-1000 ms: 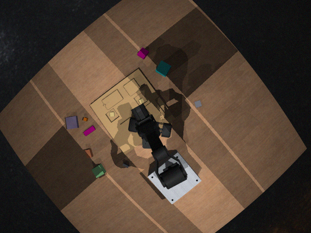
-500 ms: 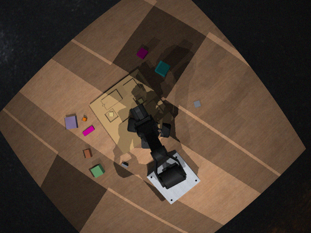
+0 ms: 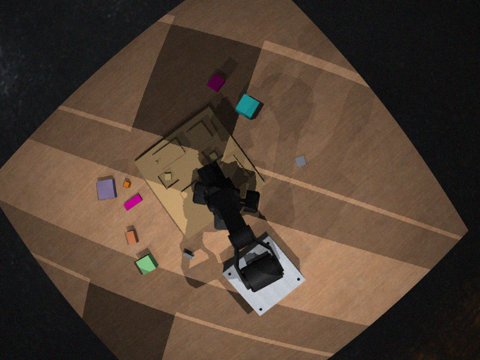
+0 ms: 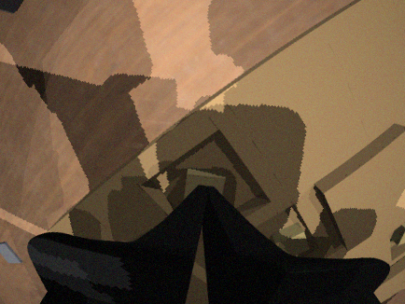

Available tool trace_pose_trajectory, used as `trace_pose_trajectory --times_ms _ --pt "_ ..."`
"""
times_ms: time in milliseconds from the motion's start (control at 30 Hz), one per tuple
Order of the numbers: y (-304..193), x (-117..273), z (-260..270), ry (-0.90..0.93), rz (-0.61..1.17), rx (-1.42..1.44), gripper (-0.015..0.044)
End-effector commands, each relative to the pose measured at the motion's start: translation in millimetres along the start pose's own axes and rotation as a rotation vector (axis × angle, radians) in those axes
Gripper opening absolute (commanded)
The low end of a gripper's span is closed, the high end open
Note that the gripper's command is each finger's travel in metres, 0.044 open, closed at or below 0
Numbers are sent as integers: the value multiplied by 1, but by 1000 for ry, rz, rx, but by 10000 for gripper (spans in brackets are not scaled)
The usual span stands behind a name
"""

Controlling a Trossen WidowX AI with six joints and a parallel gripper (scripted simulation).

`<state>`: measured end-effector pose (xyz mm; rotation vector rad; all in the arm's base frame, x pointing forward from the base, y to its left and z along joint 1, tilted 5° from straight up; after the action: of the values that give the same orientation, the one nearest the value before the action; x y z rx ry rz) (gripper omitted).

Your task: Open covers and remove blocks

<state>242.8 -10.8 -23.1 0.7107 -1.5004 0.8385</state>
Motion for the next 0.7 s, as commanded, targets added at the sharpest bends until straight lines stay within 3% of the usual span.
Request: trace_pose_trajectory --times_ms 0,667 --pt "0 -1 -1 -8 0 -3 0" --pt "0 10 0 -5 0 6 0"
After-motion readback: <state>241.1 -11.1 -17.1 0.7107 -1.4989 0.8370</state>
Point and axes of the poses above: the point midway between the two fingers, 35 mm back from their tips, its own x axis back along the fingers, its own z axis across the jaws, y = z × x, the point moved 1 cm from there along x, back along the fingers, and after that the axes turned 6 degrees about x, right-handed, at the moved point
